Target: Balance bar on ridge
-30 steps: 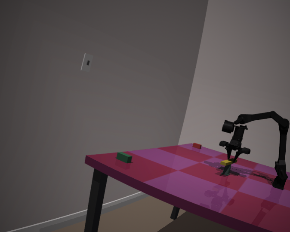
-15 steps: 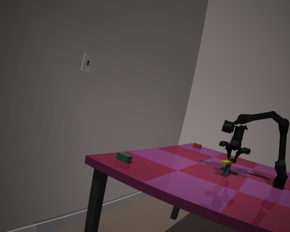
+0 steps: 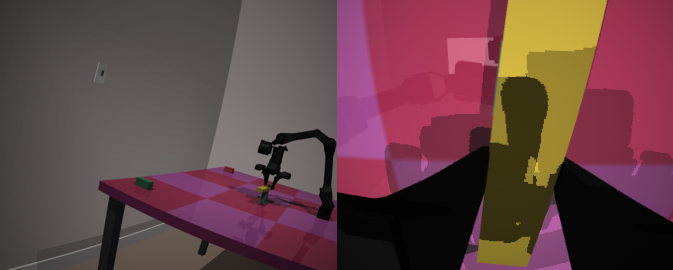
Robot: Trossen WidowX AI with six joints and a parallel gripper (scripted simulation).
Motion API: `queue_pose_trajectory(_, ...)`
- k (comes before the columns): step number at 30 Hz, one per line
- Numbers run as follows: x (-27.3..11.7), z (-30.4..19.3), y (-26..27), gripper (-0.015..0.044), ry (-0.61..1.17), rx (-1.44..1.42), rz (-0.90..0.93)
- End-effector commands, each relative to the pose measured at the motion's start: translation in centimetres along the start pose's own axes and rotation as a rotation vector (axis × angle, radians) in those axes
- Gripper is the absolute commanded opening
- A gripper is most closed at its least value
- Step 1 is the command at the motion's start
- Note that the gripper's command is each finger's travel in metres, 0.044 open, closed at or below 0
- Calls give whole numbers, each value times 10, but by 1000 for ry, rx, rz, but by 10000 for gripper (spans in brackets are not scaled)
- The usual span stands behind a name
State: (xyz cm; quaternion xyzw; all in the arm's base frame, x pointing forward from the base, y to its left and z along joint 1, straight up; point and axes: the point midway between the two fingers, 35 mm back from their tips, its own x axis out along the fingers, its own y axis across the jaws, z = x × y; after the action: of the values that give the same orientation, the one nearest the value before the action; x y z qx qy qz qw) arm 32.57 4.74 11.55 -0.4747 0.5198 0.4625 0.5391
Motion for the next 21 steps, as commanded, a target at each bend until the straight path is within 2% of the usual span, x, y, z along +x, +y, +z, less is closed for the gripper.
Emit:
queue_pose_trajectory(1, 0, 0, 0, 26, 0, 0, 1)
queue_pose_trajectory(6, 0, 0, 0, 157, 0, 0, 1)
queue_pose_trajectory(7, 0, 0, 0, 167, 0, 0, 1)
queue_pose_trajectory(21, 0, 0, 0, 168, 0, 0, 1)
